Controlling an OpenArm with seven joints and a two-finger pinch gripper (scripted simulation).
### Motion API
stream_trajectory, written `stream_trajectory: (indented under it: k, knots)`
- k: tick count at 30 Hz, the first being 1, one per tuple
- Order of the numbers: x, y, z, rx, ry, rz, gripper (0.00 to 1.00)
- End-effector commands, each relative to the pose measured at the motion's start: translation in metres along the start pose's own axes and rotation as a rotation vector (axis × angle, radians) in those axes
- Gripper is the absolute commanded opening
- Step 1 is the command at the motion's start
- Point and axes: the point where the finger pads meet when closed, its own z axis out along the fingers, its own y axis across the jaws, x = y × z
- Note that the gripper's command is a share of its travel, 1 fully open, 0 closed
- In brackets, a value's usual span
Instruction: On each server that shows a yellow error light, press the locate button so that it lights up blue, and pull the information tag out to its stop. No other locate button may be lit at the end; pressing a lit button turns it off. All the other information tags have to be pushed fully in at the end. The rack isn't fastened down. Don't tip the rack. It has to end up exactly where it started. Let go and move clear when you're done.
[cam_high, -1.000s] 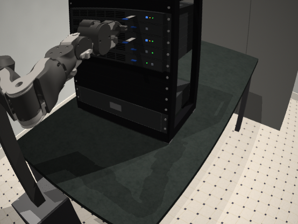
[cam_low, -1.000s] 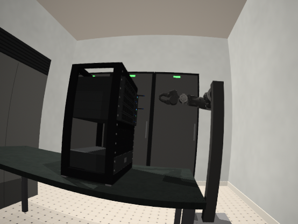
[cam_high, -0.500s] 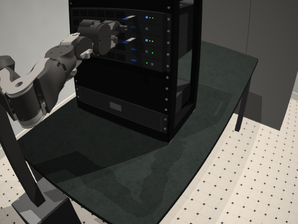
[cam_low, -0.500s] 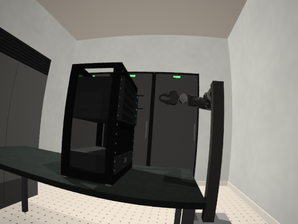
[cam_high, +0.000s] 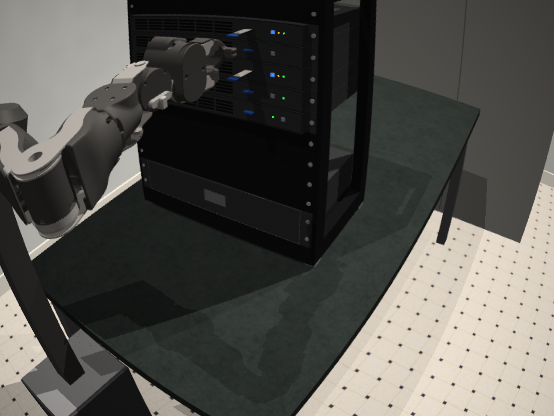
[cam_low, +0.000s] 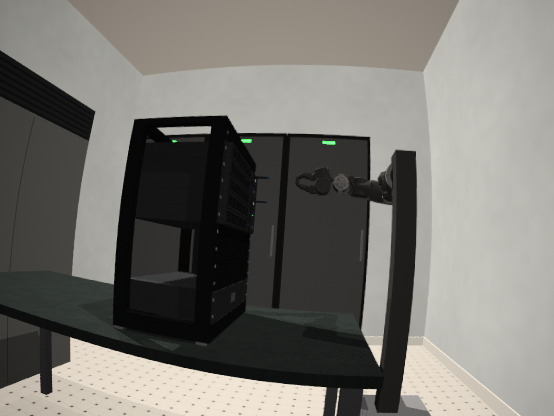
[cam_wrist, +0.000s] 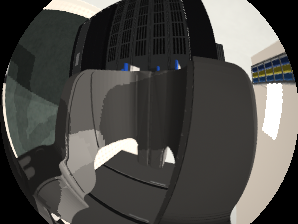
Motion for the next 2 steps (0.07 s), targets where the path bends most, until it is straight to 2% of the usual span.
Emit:
stream_trajectory:
  k: [1,2]
  knots:
    - [0.001,0.0001,0.0002,-0.003,0.005,0.002,0.0]
    - [0.001,0.0001,0.0002,-0.003,0.005,0.002,0.0]
